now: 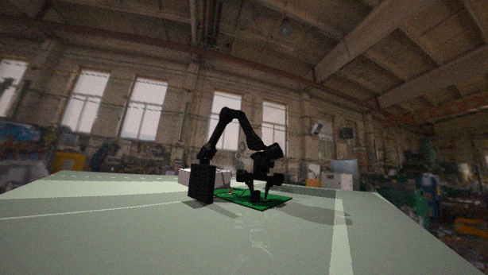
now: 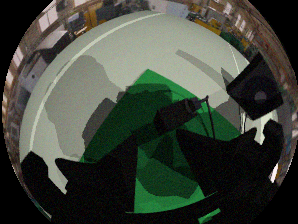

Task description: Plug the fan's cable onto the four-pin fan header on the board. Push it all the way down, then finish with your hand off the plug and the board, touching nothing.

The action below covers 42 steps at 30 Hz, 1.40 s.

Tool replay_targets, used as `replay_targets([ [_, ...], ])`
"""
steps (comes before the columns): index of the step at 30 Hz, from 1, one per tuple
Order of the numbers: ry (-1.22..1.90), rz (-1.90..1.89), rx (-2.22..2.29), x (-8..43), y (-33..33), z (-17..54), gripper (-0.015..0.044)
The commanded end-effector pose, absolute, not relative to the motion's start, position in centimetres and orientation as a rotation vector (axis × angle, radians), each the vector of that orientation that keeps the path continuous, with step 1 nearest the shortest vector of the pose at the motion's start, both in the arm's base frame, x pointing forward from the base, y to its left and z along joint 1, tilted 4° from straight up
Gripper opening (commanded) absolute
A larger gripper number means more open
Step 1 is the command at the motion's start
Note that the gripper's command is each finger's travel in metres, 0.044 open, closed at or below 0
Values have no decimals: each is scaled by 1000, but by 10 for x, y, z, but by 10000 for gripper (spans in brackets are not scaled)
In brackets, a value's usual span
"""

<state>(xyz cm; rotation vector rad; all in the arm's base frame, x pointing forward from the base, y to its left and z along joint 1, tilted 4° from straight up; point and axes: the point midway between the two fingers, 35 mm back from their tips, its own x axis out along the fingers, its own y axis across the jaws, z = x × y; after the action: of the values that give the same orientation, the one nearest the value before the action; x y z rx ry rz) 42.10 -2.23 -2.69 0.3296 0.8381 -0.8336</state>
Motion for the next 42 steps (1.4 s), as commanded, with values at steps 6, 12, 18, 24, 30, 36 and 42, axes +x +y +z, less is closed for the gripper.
replay_targets([
  [6,941,-826,416,417,-25,-13,205],
  [12,1007,-826,467,412,-26,-4,205],
  [18,1072,-827,522,405,-27,6,205],
  [24,1137,-829,580,397,-27,17,205],
  [30,1201,-833,641,388,-27,29,205],
  [36,1263,-838,705,378,-26,43,205],
  [42,1318,-844,766,368,-25,56,205],
])
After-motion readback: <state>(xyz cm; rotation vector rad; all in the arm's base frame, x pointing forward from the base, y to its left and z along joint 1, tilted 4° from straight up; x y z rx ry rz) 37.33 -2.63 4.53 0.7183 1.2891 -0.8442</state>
